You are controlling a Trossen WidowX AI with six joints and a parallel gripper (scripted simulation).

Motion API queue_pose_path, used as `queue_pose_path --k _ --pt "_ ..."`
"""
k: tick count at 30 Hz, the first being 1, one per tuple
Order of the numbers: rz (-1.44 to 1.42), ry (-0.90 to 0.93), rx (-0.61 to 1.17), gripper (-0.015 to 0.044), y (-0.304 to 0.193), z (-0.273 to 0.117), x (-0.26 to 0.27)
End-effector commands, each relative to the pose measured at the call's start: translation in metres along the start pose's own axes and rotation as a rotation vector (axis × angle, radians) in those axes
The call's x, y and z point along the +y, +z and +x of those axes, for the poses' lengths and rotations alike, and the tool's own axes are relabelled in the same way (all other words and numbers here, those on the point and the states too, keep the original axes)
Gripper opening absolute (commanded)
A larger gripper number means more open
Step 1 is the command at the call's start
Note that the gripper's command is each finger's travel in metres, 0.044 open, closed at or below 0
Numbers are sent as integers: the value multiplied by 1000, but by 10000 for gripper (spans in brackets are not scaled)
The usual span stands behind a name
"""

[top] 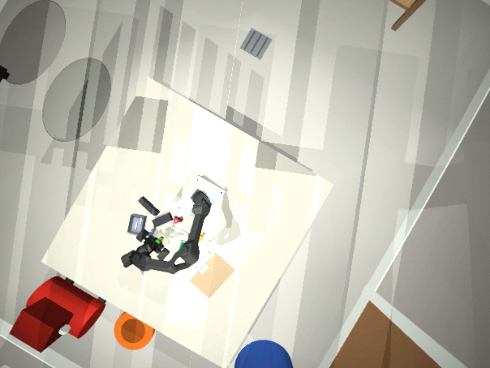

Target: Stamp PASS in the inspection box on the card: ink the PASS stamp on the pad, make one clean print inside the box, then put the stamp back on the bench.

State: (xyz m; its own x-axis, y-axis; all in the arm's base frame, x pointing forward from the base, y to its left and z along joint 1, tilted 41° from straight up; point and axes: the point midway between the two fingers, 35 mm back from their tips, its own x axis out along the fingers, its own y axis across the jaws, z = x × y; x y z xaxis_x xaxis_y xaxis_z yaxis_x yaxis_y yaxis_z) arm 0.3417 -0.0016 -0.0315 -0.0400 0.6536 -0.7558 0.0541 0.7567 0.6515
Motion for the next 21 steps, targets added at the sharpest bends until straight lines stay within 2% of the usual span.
queue_pose_path --k 1,21 --pt "3 0 4 0 -1 5 0" --pt "4 0 2 0 0 18 0"
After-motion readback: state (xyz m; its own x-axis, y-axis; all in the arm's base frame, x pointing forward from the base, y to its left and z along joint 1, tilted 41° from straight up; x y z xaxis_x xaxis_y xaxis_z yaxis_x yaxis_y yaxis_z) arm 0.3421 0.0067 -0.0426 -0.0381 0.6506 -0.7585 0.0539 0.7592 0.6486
